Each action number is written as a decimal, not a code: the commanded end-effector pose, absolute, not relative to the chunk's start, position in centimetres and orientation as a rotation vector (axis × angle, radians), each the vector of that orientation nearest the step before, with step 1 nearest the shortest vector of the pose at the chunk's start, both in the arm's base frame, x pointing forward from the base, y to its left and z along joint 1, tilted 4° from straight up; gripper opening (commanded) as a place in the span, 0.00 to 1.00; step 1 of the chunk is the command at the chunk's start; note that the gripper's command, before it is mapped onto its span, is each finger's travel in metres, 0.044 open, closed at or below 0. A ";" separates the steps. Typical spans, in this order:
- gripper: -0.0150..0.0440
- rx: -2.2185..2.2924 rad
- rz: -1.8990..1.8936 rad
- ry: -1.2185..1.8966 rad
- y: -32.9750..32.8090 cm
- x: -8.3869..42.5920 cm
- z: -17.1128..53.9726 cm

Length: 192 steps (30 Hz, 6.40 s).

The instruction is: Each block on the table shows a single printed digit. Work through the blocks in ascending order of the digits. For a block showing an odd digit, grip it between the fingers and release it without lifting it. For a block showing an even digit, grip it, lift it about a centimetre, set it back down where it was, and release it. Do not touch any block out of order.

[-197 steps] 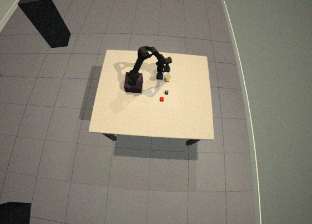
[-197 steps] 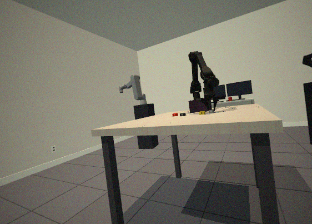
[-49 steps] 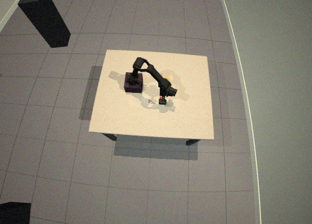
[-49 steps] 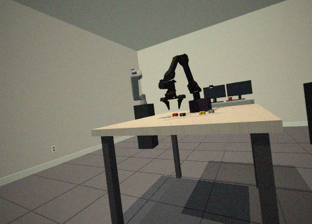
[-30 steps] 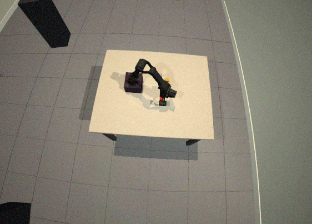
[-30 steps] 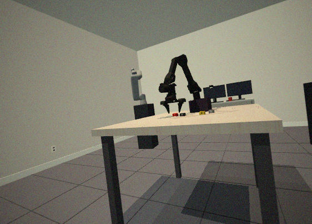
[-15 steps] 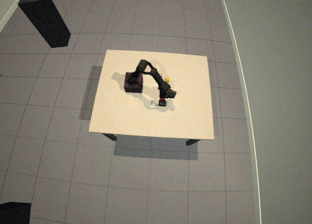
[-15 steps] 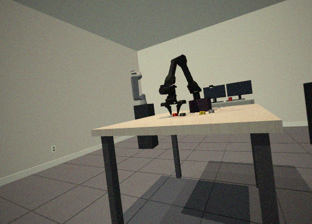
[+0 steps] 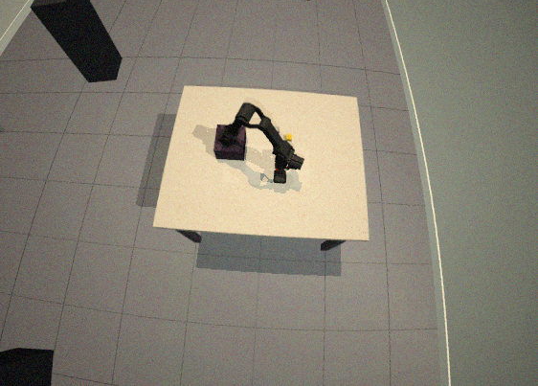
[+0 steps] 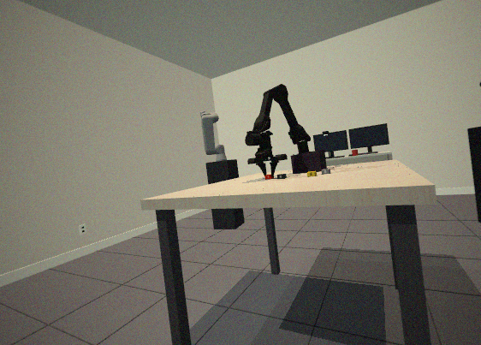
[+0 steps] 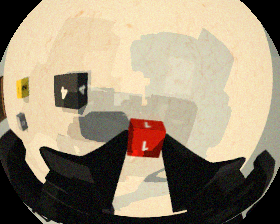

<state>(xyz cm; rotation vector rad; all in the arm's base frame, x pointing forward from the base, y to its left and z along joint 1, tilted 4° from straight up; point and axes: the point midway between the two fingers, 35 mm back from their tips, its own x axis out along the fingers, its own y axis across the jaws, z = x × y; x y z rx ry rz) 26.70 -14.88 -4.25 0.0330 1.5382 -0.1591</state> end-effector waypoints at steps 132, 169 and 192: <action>0.46 0.046 -0.140 1.533 6.2 32.9 -5.6; 0.46 0.046 -0.140 1.533 6.2 32.8 -4.9; 0.81 0.046 -0.140 1.533 6.2 32.9 -5.6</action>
